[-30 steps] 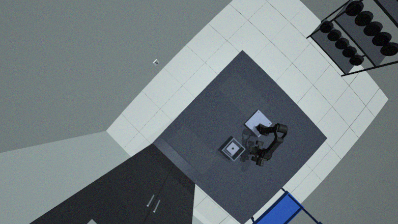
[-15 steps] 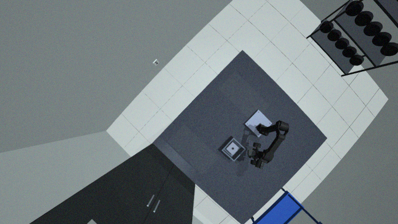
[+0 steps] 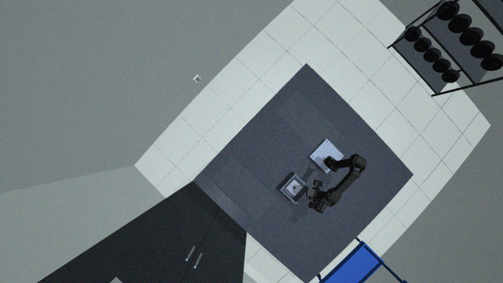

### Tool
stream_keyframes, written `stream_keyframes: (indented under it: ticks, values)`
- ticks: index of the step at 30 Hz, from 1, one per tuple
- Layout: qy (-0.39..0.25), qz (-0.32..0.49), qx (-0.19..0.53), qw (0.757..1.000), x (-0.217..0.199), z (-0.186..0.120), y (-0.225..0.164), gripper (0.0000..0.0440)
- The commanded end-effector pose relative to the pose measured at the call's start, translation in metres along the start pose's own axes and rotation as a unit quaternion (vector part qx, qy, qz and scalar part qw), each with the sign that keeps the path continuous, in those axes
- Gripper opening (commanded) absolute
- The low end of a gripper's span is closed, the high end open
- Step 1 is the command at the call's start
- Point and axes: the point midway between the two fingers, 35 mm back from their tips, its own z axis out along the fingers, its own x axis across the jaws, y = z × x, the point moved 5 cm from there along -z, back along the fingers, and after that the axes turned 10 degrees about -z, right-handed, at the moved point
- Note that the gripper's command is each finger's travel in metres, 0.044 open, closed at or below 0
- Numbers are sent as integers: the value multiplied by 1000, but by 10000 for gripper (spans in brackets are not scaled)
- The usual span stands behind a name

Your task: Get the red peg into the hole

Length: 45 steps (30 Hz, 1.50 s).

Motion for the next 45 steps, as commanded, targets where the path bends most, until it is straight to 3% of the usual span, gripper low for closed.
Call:
stream_keyframes:
  ticks: [1, 18, 34, 37, 41, 45]
  values:
    - [-5, 8, -10, 1000, -1, 5, 15, 0]
    - [-15, 51, -26, 998, -10, 34, 63, 4]
    - [-39, 57, 6, 998, -17, 71, 78, 11]
    - [-46, 52, 12, 998, -18, 78, 79, 43]
    - [-55, 40, 17, 998, -18, 84, 82, 138]
    - [-68, 31, 26, 997, -19, 88, 84, 153]
